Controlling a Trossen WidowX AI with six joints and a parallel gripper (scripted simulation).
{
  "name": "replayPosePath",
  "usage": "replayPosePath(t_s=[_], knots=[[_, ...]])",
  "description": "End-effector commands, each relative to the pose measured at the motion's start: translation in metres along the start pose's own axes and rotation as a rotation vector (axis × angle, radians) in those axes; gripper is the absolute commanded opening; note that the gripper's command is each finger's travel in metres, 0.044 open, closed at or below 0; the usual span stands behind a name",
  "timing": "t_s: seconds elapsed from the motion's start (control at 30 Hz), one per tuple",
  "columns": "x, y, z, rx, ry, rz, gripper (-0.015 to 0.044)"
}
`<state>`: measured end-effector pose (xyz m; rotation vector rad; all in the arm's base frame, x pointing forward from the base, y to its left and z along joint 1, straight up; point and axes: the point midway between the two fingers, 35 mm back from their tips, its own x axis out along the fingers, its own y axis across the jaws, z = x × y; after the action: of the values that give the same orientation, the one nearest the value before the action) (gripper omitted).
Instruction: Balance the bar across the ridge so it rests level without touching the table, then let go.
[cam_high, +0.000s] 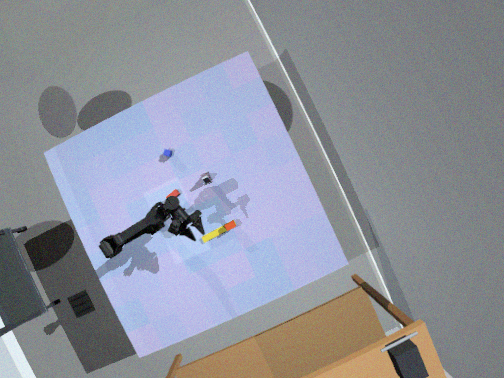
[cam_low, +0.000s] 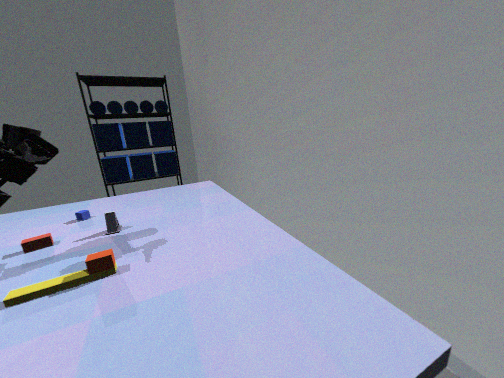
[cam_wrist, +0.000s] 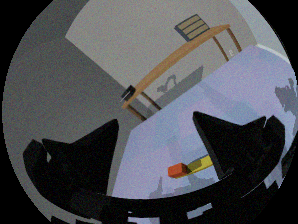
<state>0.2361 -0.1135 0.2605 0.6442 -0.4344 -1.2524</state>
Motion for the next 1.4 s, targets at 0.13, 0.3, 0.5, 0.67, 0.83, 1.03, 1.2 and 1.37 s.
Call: replayPosePath(t_s=[0.13,0.3,0.5,0.67,0.83,1.03,1.2,1.37], knots=[[0.008,0.008,-0.009,0.017,0.048,-0.003,0.0315],[0.02,0.016,-0.021,0.045,0.123,-0.023,0.0315],[0.035,0.021,-0.037,0.088,0.215,-0.075,0.0315],[0.046,0.022,-0.049,0.131,0.291,-0.14,0.0315],[0.057,0.019,-0.061,0.181,0.363,-0.224,0.0315],[0.068,0.012,-0.074,0.252,0.441,-0.349,0.0315],[0.075,0.005,-0.083,0.319,0.495,-0.471,0.0315],[0.08,-0.004,-0.09,0.394,0.537,-0.609,0.0315]])
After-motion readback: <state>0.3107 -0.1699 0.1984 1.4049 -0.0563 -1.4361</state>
